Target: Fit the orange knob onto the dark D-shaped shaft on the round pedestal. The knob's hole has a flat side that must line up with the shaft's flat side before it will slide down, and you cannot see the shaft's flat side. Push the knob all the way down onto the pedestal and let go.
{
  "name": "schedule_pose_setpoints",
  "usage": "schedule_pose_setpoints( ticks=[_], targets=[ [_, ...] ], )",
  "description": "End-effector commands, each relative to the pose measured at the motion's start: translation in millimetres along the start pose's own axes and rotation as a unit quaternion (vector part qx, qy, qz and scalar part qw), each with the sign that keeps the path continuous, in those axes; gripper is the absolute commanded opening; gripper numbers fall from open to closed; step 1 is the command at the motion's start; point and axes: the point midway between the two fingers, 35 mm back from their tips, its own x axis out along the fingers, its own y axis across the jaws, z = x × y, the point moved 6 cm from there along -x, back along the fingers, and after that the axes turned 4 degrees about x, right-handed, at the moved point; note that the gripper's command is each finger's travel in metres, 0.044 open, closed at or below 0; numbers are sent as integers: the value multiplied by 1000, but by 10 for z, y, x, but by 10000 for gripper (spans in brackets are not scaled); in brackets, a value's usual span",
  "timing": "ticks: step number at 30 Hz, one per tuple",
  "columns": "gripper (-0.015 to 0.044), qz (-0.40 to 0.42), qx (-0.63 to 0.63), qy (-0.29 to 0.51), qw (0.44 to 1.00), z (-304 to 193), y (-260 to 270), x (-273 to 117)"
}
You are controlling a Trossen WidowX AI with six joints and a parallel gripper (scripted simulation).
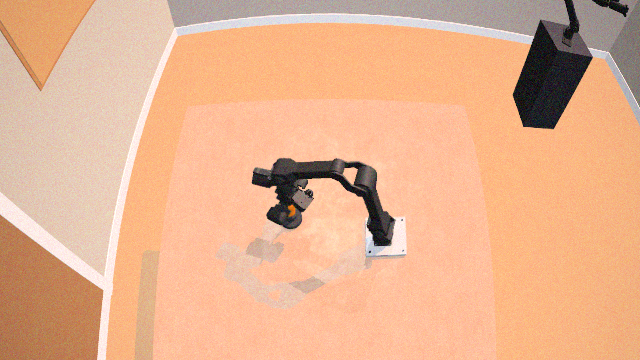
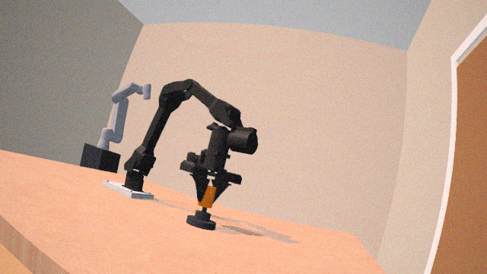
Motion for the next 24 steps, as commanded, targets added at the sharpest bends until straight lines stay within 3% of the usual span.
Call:
schedule_pose_setpoints(
  ticks=[1,14,24],
  targets=[
    [0,1,-3,1,1000,-11,-2,-2],
    [0,1,10,1,1000,-31,-8,-46],
    [0,1,290,2,957,-60,-18,-58]
  ],
)
